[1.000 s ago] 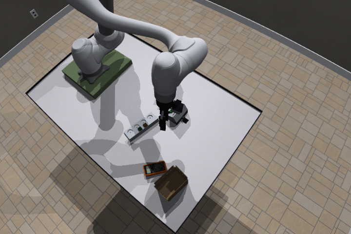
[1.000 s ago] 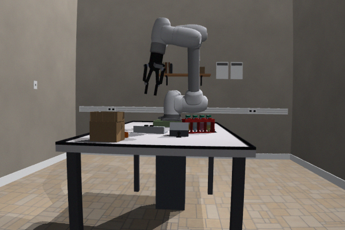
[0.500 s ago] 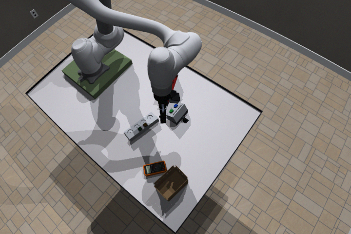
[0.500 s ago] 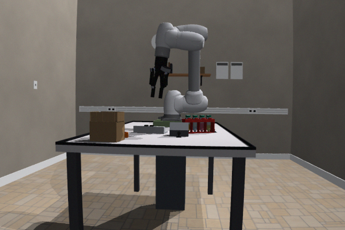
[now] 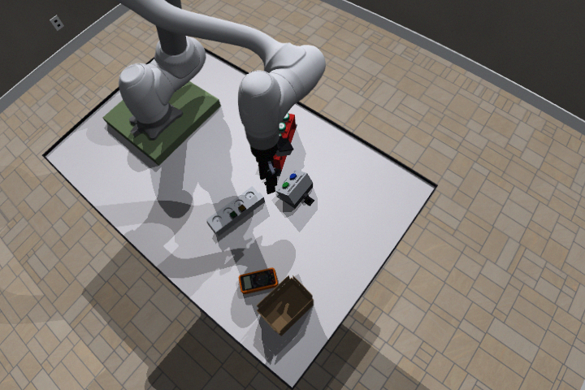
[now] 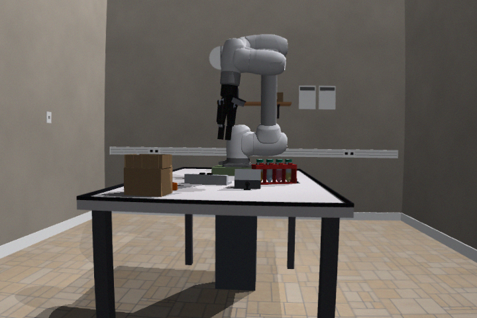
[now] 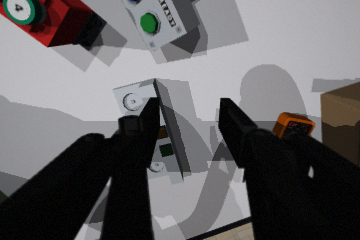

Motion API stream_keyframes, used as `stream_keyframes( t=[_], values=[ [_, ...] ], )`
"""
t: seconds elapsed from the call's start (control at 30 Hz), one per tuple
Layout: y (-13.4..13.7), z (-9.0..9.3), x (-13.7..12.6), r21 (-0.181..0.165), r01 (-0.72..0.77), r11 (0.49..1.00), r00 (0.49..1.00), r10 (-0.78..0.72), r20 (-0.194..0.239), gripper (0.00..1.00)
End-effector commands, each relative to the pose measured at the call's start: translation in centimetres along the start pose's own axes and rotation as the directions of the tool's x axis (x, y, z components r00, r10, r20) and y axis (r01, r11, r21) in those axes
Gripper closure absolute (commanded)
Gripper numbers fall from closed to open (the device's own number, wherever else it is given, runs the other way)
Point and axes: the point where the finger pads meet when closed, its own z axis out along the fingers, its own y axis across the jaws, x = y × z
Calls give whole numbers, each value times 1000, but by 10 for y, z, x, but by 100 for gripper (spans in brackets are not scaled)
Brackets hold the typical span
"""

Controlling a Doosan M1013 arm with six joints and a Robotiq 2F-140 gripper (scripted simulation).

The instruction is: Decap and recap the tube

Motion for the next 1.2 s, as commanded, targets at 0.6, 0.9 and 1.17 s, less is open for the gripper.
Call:
stream_keyframes(
  t=[0.6,0.9,1.17],
  values=[
    [-77,24,5,-3,420,908,907,-419,-49,59],
    [-103,33,5,-13,554,832,830,-554,-63,59],
    [-130,42,5,-25,666,745,742,-666,-74,59]
  ],
)
